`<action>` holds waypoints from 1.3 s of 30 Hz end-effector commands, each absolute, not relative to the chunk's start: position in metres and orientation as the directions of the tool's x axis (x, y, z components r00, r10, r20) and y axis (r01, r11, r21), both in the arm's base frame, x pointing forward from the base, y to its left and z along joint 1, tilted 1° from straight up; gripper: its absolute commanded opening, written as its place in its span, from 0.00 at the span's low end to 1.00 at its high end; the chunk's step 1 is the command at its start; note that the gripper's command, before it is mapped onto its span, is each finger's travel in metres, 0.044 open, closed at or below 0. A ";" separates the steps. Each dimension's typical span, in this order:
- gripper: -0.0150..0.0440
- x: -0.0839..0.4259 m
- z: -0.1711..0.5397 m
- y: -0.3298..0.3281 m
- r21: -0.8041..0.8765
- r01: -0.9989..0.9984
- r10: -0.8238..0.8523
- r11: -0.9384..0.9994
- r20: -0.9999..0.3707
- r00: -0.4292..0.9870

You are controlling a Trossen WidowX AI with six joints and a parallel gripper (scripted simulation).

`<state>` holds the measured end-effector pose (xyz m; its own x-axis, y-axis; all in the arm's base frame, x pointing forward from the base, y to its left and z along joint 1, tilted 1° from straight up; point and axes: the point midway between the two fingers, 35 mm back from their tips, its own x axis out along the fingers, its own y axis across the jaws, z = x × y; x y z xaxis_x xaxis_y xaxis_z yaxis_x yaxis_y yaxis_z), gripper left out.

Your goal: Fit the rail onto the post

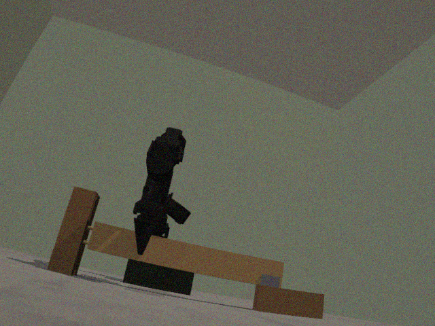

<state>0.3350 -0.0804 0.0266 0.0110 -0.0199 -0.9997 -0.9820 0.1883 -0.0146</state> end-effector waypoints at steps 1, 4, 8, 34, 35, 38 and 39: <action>0.25 0.337 0.027 -0.080 -0.020 -0.982 -0.020 0.190 -1.000 0.017; 0.25 0.337 0.027 -0.080 -0.020 -0.982 -0.020 0.190 -1.000 0.017; 0.25 0.337 0.027 -0.081 -0.020 -0.982 -0.020 0.190 -1.000 0.016; 0.25 0.336 0.028 -0.088 -0.020 -0.982 -0.020 0.190 -1.000 0.016; 0.25 0.336 0.028 -0.087 -0.020 -0.982 -0.020 0.190 -1.000 0.016; 0.25 0.336 0.029 -0.087 -0.020 -0.982 -0.020 0.190 -1.000 0.016; 0.25 0.336 0.029 -0.087 -0.020 -0.982 -0.020 0.190 -1.000 0.016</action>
